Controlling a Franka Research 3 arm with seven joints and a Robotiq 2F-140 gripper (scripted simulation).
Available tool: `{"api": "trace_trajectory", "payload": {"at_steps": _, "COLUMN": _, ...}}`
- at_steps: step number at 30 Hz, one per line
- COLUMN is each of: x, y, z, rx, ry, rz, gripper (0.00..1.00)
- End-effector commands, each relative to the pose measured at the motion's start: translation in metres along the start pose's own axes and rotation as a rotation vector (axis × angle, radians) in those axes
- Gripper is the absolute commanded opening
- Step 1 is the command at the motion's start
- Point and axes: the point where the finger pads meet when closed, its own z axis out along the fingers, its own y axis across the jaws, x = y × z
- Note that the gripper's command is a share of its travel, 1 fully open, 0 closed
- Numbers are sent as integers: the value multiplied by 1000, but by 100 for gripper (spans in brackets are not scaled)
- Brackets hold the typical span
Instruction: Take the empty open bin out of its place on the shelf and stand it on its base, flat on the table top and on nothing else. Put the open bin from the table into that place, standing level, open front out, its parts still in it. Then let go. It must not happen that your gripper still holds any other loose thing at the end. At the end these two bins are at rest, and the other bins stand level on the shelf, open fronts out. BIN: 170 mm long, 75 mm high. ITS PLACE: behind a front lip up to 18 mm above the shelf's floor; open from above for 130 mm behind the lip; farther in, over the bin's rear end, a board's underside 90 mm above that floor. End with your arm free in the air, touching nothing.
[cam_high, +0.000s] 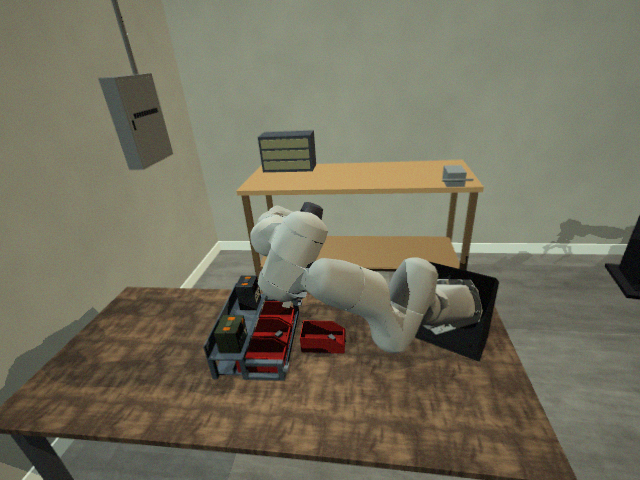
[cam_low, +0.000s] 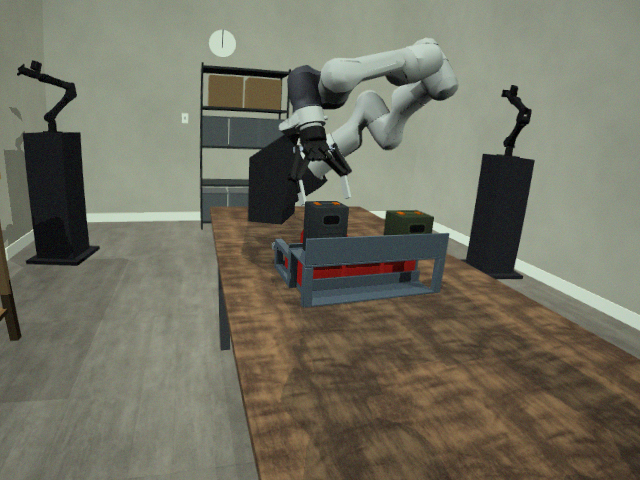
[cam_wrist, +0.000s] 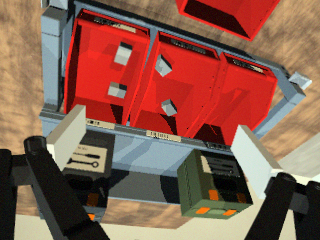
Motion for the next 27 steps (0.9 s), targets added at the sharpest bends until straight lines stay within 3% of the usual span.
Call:
{"api": "trace_trajectory", "payload": {"at_steps": 1, "x": -1, "y": -1, "z": 0, "rx": 5, "ry": -1, "rz": 13, "gripper": 100}}
{"api": "trace_trajectory", "payload": {"at_steps": 27, "x": -3, "y": 5, "z": 1, "rx": 29, "ry": 9, "rz": 58, "gripper": 100}}
